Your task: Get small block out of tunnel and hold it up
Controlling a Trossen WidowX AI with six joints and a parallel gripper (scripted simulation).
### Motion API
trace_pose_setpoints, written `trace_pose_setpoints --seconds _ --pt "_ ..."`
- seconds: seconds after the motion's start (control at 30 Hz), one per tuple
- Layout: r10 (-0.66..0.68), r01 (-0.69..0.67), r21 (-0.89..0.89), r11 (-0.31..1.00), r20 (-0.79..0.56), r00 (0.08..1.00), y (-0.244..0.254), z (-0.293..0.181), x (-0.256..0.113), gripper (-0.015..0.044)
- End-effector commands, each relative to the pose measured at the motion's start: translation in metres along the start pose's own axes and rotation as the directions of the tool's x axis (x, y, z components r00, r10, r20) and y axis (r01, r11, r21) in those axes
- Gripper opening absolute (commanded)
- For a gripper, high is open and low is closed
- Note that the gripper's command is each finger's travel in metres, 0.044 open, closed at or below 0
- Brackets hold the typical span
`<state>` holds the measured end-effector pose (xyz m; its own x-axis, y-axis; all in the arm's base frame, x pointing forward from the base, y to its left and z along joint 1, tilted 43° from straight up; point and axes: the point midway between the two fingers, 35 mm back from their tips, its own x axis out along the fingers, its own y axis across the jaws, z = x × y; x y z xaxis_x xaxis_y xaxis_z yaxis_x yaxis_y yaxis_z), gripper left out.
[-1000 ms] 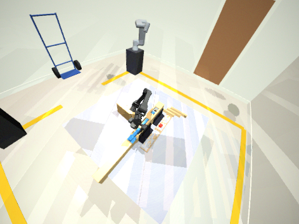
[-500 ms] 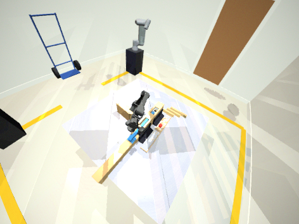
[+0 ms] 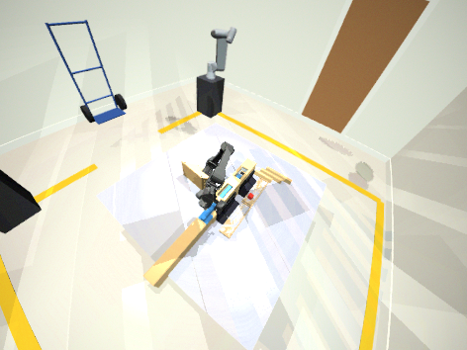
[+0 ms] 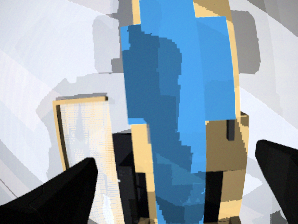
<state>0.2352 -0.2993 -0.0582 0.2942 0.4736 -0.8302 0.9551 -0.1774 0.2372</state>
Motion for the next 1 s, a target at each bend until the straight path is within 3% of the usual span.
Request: trace_pose_setpoints --seconds 0.0,0.2,0.7,0.97 --pt "0.004 -0.004 0.006 1.000 -0.005 1.000 -0.0011 -0.0021 0.0074 0.0440" --pt "0.004 -0.004 0.006 1.000 -0.005 1.000 -0.0030 -0.0044 0.0167 0.0440" --pt "-0.001 0.001 0.001 1.000 -0.002 1.000 -0.0026 -0.0022 0.0118 0.0046" --pt "-0.001 0.001 0.002 1.000 -0.003 1.000 -0.0018 -0.0073 0.0109 0.0000"
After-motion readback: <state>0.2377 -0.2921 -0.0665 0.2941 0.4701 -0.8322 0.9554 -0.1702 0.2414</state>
